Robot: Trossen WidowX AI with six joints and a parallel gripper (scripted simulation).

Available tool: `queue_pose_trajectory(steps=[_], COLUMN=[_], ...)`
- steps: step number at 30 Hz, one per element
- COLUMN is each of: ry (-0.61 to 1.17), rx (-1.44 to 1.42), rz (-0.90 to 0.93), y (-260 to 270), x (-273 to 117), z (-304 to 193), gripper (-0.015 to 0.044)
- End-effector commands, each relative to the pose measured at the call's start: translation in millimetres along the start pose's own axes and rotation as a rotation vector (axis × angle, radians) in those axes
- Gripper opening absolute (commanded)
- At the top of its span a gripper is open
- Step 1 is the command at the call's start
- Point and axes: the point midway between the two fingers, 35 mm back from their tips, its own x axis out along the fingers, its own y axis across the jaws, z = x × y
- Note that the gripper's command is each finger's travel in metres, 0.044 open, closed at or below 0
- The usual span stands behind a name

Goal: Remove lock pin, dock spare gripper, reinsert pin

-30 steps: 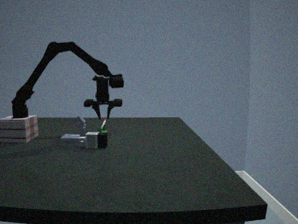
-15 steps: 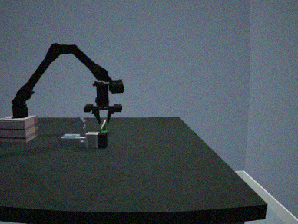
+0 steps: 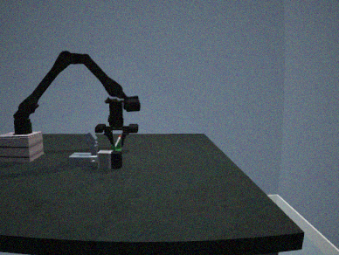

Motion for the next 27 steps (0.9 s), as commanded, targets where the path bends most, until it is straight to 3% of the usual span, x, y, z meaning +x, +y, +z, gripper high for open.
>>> queue_pose_trajectory(steps=[1,3,10,27], ry=[0.003,0.003,0.003,0.003], rx=[0.006,0.006,0.006,0.002], rz=[0.002,0.002,0.002,0.009], y=[1.5,1.5,1.5,3.0], x=[3.1,3.1,3.1,-11.7], z=[-1.2,-1.2,-1.2,0.6], gripper=[0.018,0.018,0.0,0.0])
